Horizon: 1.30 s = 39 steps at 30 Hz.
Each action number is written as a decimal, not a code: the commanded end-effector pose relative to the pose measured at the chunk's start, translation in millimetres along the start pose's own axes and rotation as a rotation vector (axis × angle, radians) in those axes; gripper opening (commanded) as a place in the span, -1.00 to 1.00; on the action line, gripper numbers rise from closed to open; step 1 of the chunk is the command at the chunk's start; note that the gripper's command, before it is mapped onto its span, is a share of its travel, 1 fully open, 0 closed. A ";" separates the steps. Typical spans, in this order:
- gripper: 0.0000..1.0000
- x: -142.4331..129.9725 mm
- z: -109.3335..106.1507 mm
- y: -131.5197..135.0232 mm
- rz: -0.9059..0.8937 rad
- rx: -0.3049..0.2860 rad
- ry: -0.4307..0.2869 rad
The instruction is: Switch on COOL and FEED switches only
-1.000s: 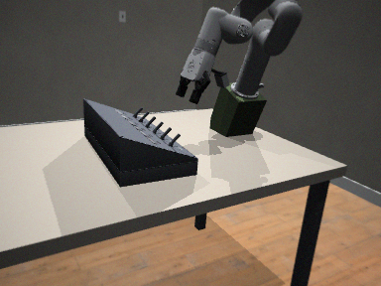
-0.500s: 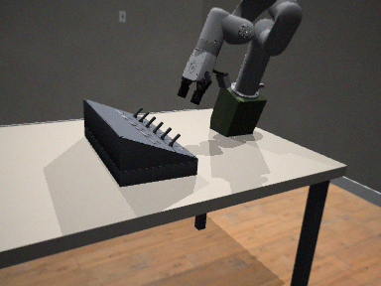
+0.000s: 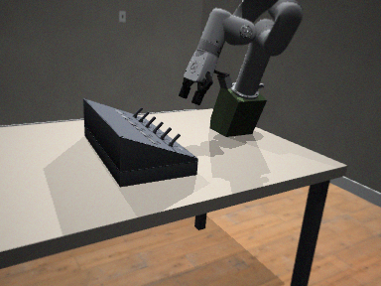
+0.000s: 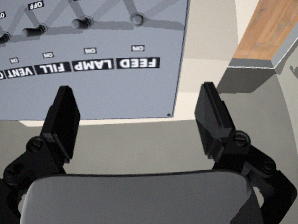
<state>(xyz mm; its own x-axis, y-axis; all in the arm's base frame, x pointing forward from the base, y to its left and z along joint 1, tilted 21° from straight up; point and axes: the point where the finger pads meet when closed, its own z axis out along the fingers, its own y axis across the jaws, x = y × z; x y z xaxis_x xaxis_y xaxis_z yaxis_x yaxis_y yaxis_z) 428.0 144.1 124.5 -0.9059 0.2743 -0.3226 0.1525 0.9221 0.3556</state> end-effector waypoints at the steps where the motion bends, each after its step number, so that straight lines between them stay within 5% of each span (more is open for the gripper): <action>1: 1.00 -1.1 -0.7 1.0 0.003 -0.001 -0.004; 5: 1.00 -1.1 -0.7 1.1 0.003 -0.001 -0.004; 6: 0.52 -1.1 -0.7 1.1 0.003 -0.001 -0.004; 39: 0.52 -1.1 -0.7 1.1 0.003 -0.001 -0.004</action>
<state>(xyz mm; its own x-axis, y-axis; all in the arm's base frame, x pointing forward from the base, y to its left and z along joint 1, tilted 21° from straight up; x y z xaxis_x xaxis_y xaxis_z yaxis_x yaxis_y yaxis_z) 427.8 145.0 124.7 -0.9054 0.2769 -0.3219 0.1550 0.9213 0.3567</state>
